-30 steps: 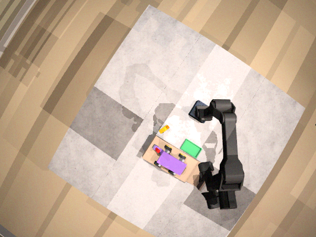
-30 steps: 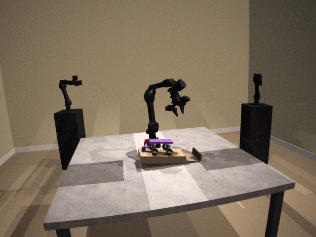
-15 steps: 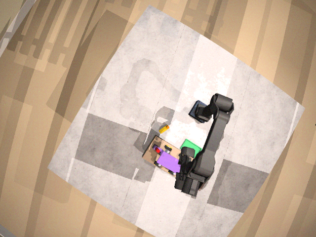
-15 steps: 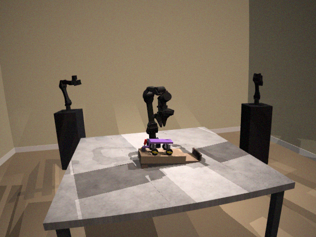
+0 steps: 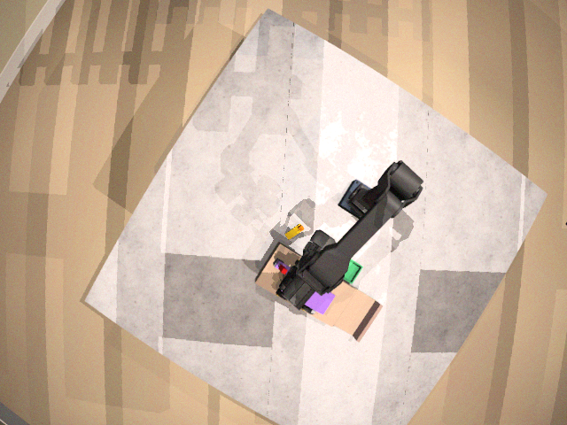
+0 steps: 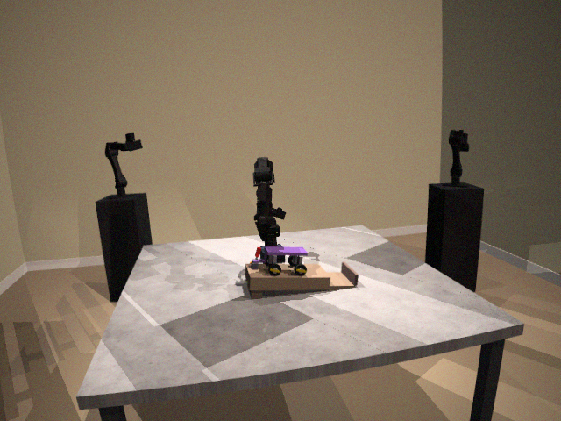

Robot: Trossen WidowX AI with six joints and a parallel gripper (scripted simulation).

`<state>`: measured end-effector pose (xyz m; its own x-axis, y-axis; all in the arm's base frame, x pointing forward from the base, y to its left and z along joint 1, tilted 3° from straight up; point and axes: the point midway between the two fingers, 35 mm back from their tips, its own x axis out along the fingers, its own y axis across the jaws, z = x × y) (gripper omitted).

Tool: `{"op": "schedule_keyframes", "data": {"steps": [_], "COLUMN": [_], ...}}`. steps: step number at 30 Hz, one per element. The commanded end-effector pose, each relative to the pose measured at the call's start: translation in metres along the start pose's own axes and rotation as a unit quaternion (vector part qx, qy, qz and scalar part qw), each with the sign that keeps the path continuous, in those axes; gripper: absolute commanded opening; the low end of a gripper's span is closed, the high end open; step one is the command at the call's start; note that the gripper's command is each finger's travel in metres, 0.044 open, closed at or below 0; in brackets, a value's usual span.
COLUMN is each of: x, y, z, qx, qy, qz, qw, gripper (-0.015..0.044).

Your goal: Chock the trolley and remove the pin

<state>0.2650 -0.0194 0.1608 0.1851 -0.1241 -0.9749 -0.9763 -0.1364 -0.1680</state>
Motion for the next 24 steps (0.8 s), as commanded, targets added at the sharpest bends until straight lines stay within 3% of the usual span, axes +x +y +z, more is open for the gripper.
{"op": "schedule_keyframes", "data": {"steps": [1, 12, 24], "x": [0.012, 0.045, 0.074], "y": [0.018, 0.08, 0.085], "z": [-0.015, -0.044, -0.042], "qx": [0.044, 0.168, 0.17], "qy": [-0.007, -0.032, -0.032], "qz": [0.021, 0.088, 0.089], "qw": [0.999, 0.981, 0.981], "gripper": [0.019, 0.019, 0.019]}}
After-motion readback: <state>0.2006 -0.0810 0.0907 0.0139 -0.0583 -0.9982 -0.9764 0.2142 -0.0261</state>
